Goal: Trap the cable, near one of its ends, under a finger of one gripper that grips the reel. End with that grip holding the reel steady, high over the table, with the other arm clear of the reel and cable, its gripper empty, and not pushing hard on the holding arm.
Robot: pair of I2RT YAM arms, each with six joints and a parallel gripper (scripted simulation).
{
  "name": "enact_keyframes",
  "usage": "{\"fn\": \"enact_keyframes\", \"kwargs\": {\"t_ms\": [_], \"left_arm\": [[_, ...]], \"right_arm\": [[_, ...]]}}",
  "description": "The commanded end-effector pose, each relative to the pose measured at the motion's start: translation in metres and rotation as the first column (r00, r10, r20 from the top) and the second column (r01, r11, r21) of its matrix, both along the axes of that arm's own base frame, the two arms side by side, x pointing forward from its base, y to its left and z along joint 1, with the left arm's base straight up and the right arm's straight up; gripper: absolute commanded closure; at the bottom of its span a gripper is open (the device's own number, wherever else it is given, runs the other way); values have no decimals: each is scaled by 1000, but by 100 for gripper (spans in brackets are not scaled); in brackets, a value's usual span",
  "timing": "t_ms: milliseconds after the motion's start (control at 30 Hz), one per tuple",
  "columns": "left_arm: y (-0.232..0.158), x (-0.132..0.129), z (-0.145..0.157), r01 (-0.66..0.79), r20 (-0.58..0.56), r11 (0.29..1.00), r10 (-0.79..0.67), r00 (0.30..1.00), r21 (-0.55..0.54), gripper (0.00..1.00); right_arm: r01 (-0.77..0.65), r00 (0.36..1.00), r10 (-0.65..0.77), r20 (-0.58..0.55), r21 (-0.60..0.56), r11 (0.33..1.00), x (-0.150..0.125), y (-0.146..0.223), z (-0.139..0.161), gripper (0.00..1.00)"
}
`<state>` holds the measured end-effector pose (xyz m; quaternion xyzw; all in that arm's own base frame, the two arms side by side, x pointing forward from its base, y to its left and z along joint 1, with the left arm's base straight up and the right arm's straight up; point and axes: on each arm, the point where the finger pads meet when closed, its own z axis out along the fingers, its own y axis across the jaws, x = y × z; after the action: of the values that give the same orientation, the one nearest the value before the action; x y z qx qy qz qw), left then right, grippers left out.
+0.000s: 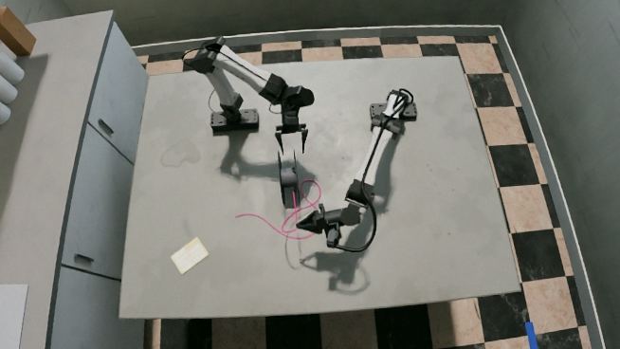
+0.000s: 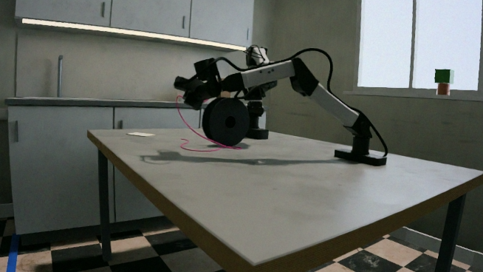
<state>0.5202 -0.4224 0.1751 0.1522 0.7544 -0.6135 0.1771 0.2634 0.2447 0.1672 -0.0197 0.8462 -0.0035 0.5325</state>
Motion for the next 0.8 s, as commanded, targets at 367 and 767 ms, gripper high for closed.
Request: {"fn": "enact_keyframes", "kwargs": {"t_ms": [367,767], "left_arm": [[-1,-44,36,-46,-65,999,45,997,-7,100],[1,-43,36,-45,-66,999,44,997,-6,100]], "right_arm": [[-10,1000,10,7,22,1000,20,5,-6,29],[-10,1000,10,6,19,1000,34,5,-14,29]]}}
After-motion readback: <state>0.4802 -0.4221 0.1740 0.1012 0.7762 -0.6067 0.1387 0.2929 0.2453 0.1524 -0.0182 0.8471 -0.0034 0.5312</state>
